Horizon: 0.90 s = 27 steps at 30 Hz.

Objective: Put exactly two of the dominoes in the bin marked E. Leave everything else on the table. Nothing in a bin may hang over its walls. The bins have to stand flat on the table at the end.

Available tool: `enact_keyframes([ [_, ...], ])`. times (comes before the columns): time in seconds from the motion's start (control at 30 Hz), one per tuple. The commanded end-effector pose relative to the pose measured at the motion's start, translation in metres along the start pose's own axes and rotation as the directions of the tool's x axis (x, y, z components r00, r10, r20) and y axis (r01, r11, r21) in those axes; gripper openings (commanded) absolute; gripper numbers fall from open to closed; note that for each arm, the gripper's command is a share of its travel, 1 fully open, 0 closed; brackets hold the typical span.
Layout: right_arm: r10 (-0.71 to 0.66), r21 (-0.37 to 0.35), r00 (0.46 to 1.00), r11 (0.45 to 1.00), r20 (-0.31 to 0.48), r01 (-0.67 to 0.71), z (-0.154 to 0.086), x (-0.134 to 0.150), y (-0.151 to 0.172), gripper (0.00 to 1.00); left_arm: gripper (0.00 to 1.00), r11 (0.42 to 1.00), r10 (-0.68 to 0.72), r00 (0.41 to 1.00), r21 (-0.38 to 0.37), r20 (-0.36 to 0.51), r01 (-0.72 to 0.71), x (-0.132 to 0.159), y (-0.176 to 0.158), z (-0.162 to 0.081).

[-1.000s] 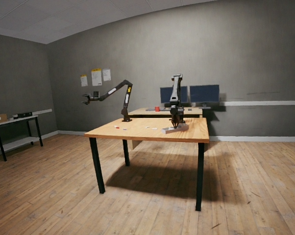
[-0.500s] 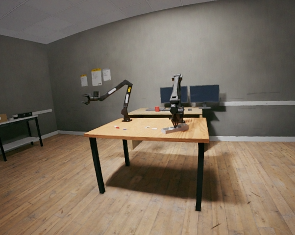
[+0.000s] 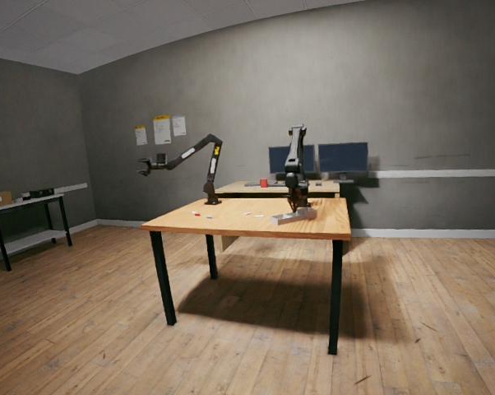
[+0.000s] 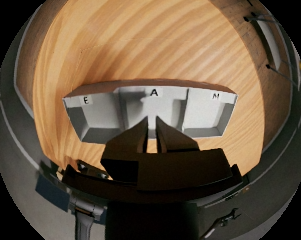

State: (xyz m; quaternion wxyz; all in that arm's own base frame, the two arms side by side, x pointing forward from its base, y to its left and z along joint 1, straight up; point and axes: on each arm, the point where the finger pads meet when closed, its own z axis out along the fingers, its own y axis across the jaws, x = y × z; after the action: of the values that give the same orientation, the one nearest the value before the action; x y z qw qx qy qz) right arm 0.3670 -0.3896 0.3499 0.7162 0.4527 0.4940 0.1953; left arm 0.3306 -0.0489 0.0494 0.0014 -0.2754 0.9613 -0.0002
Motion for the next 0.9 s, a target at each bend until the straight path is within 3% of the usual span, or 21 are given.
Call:
enact_keyframes([
  [0.0, -0.01, -0.01, 1.0, 1.0, 0.016, 0.01, 0.001, -0.01, 0.006, 1.0, 0.09, 1.0, 0.007, 1.0, 0.023, 0.025, -0.007, -0.018, -0.013, -0.018],
  [0.07, -0.01, -0.01, 1.0, 1.0, 0.016, 0.01, 0.001, -0.01, 0.006, 1.0, 0.09, 1.0, 0.007, 1.0, 0.023, 0.025, -0.007, -0.018, -0.013, -0.018],
  [0.33, -0.01, -0.01, 1.0, 1.0, 0.016, 0.01, 0.001, -0.01, 0.006, 1.0, 0.09, 0.999, 0.006, 0.999, 0.04, 0.046, -0.008, -0.019, -0.014, -0.06],
  [0.43, -0.01, -0.01, 1.0, 1.0, 0.016, 0.01, 0.001, -0.01, 0.006, 1.0, 0.09, 1.0, 0.007, 1.0, 0.02, 0.021, -0.007, -0.019, -0.013, -0.05],
  [0.5, -0.01, -0.01, 1.0, 1.0, 0.016, 0.01, 0.001, -0.01, 0.006, 1.0, 0.09, 1.0, 0.006, 1.0, -0.014, -0.02, -0.007, -0.001, 0.001, -0.031],
  [0.63, -0.01, -0.01, 1.0, 1.0, 0.016, 0.01, 0.001, -0.01, 0.006, 1.0, 0.09, 1.0, 0.006, 1.0, -0.009, -0.014, -0.007, -0.002, 0.0, -0.031],
  [0.67, -0.01, -0.01, 1.0, 1.0, 0.016, 0.01, 0.001, -0.01, 0.006, 1.0, 0.09, 1.0, 0.001, 1.0, 0.012, 0.012, -0.001, -0.005, 0.006, -0.04],
  [0.87, -0.01, -0.01, 1.0, 1.0, 0.016, 0.01, 0.001, -0.01, 0.006, 1.0, 0.09, 1.0, 0.001, 1.0, 0.003, 0.003, -0.001, 0.0, 0.037, -0.04],
])
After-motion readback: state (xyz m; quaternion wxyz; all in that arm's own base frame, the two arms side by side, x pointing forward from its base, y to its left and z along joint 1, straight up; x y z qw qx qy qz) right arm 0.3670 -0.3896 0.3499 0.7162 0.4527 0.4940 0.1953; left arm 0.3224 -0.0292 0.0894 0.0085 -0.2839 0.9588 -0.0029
